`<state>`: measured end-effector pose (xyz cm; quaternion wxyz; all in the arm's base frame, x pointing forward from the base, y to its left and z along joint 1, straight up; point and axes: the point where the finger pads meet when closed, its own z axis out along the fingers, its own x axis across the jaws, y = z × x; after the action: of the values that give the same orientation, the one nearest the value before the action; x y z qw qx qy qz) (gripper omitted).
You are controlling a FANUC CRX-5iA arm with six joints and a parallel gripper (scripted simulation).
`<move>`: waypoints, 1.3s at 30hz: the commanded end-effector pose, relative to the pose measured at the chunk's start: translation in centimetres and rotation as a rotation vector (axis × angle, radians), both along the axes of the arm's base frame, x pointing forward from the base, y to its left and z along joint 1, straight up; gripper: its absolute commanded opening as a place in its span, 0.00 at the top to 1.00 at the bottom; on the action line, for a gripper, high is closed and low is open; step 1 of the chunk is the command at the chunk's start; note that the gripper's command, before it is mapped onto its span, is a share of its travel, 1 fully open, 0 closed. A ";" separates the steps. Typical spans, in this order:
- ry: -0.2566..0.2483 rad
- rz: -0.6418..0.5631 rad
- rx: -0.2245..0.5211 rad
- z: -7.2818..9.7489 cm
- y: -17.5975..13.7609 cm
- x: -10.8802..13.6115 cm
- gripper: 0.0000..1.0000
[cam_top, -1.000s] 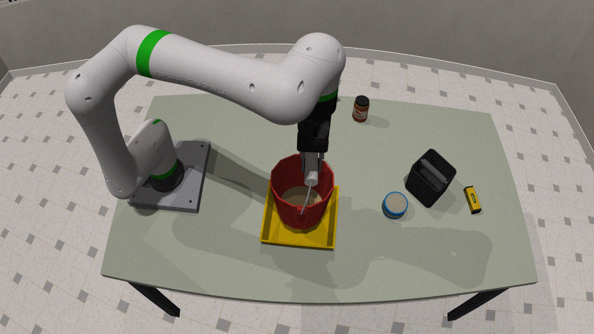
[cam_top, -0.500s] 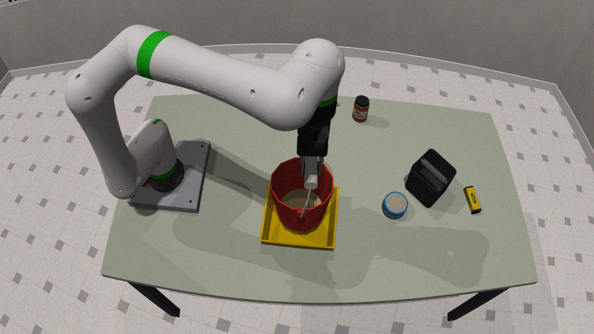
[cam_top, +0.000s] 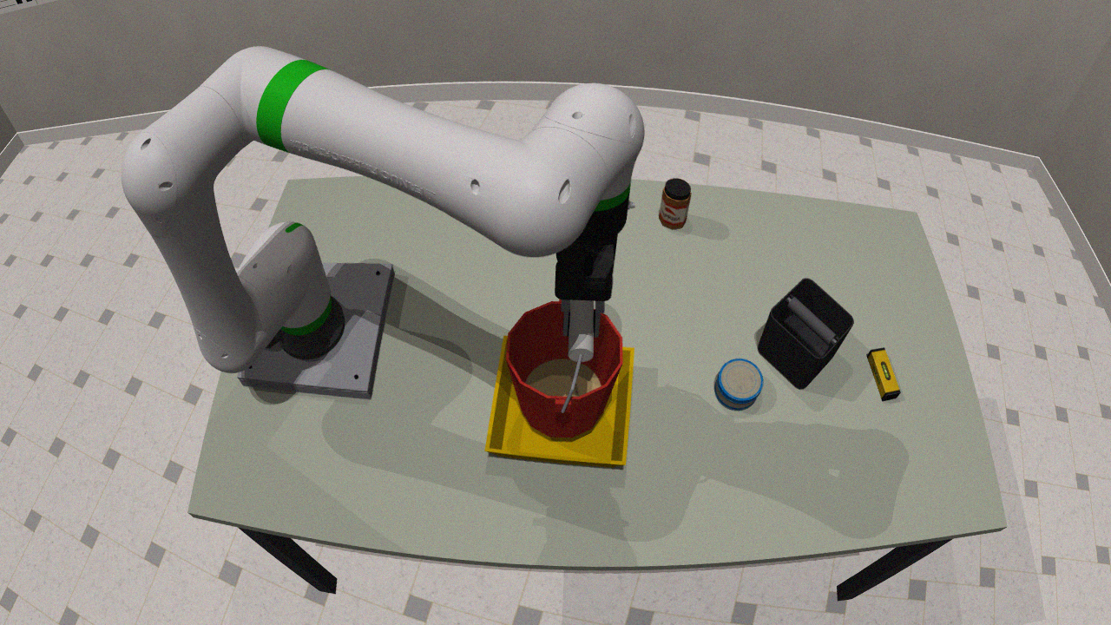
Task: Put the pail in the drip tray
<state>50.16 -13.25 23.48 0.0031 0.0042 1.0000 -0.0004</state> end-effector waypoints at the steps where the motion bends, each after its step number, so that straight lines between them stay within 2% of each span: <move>1: -0.003 0.000 0.000 -0.3 0.0 0.1 1.00; 21: -0.003 0.000 0.000 -2.1 0.0 0.1 1.00; 39: -0.003 0.000 0.000 -2.9 0.0 0.1 1.00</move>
<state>50.18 -13.26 20.51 0.0031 0.0042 1.0000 -0.0004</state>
